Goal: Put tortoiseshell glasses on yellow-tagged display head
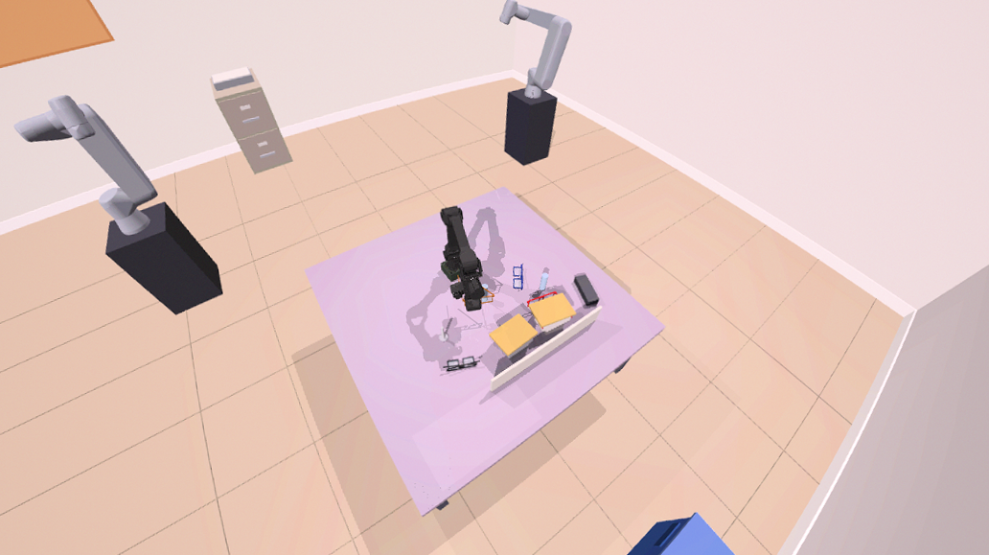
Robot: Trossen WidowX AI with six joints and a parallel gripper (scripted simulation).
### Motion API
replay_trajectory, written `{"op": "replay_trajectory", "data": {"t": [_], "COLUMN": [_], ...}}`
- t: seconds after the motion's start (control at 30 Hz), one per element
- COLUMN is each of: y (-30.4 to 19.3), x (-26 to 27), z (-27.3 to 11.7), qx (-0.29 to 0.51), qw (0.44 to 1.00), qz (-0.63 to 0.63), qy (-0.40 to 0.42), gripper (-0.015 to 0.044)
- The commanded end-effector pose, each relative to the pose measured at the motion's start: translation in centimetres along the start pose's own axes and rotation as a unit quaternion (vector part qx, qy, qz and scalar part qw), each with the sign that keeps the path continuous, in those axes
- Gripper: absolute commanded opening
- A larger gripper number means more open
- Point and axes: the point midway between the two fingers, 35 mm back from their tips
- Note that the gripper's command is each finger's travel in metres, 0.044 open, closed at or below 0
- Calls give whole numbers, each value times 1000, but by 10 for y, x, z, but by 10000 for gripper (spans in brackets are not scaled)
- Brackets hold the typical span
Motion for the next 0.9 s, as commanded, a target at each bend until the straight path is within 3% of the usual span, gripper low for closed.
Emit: {"op": "replay_trajectory", "data": {"t": [0.0, 0.43, 0.87], "y": [18, 89, 177], "x": [18, 67, 94], "z": [-3, -7, -6], "qx": [-3, -5, -8], "qw": [998, 968, 901], "qz": [59, 251, 434], "qy": [3, 7, 11], "gripper": [0, 0, 0]}}
Point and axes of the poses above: the point midway between the two fingers, 35 mm back from their tips, its own z axis out along the fingers, its own x axis across the jaws, y = z × x, and after that the axes turned 9 degrees about z, right-handed
